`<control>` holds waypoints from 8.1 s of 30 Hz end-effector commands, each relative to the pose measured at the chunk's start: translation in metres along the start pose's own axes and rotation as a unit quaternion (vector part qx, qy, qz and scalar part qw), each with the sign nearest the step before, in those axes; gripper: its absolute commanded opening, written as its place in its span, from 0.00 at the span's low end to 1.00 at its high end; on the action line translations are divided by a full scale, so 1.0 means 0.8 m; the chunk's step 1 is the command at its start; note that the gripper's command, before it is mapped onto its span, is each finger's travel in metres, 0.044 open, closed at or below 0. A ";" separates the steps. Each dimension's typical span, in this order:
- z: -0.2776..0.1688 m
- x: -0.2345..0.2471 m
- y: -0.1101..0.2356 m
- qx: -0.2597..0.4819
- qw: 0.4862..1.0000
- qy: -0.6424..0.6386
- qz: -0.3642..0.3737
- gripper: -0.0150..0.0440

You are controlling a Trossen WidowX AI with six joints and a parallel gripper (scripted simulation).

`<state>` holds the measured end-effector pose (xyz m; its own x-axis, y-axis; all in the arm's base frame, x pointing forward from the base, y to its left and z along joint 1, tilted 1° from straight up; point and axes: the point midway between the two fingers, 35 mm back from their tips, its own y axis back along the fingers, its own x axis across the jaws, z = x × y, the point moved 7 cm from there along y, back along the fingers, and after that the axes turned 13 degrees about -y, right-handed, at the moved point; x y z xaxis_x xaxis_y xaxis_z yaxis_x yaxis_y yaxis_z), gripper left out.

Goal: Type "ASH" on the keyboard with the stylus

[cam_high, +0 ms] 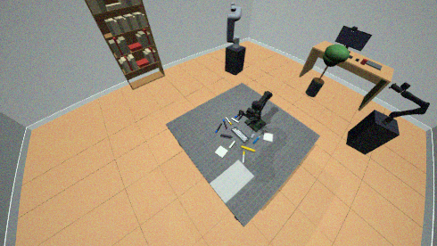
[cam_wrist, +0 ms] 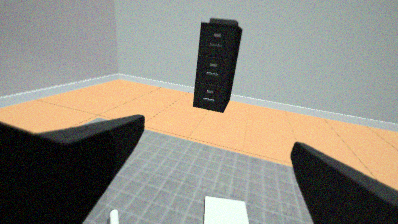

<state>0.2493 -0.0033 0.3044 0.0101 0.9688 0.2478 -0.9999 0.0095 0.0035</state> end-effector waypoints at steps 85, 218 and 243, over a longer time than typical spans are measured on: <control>-0.183 -0.157 -0.007 0.659 0.709 -0.065 -0.242 0.25; -0.240 0.121 -0.018 0.215 0.026 0.507 0.834 0.51; -0.250 0.119 -0.018 0.215 0.026 0.507 0.834 0.51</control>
<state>0.2646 0.1380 0.1381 -0.2734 -0.9566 0.1013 0.4830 -0.0454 0.8745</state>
